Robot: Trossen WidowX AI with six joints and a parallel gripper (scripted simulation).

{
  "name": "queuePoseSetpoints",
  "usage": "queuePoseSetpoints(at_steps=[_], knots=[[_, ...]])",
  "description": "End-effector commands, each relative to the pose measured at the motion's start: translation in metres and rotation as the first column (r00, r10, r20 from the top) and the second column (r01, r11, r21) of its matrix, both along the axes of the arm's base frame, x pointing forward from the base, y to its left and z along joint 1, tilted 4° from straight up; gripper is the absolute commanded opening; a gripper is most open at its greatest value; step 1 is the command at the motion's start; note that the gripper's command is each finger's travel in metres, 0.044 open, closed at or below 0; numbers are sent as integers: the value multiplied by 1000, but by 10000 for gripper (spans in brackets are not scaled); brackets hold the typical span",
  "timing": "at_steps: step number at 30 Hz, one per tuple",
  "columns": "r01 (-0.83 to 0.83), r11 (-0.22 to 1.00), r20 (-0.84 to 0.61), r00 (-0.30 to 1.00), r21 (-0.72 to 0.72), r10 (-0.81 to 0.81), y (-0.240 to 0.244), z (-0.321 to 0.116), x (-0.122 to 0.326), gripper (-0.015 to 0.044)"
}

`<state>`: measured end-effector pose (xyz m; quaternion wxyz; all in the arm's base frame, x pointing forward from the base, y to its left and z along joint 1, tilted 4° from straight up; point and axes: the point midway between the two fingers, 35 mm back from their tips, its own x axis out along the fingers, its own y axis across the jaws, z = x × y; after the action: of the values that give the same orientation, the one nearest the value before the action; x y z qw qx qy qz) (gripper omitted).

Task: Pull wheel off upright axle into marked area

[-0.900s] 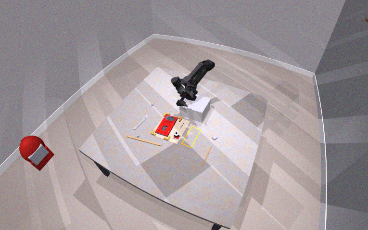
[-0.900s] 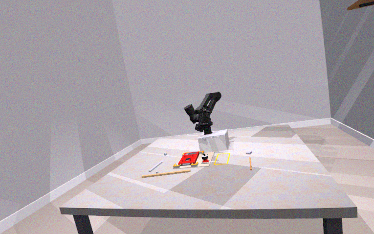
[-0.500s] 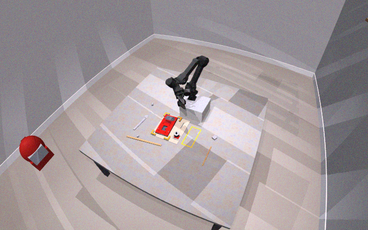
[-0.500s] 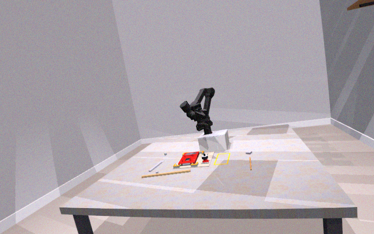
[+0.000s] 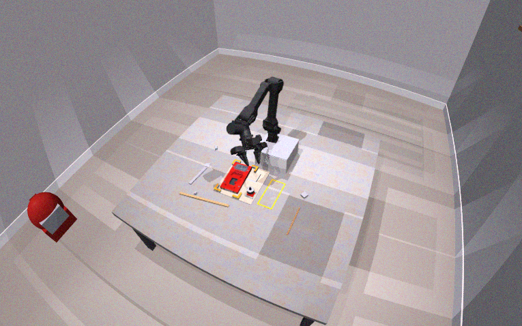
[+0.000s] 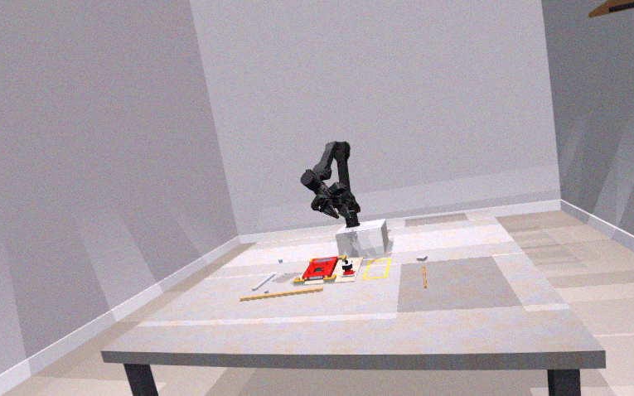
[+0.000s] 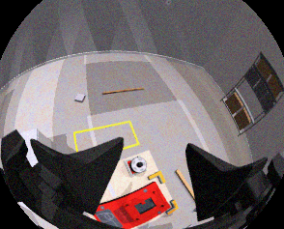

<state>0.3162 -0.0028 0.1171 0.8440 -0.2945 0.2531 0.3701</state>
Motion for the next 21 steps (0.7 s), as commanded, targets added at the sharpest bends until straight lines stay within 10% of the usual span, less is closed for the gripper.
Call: queuePoseSetpoints(at_steps=[1,9,21], knots=[[547,821,-621,590,-163,-516,1,-62,33,300],[719,488,-590,135,-494,-796,3,-86,47,300],[724,460,-576,107,-513,-811,3,-88,48,300]])
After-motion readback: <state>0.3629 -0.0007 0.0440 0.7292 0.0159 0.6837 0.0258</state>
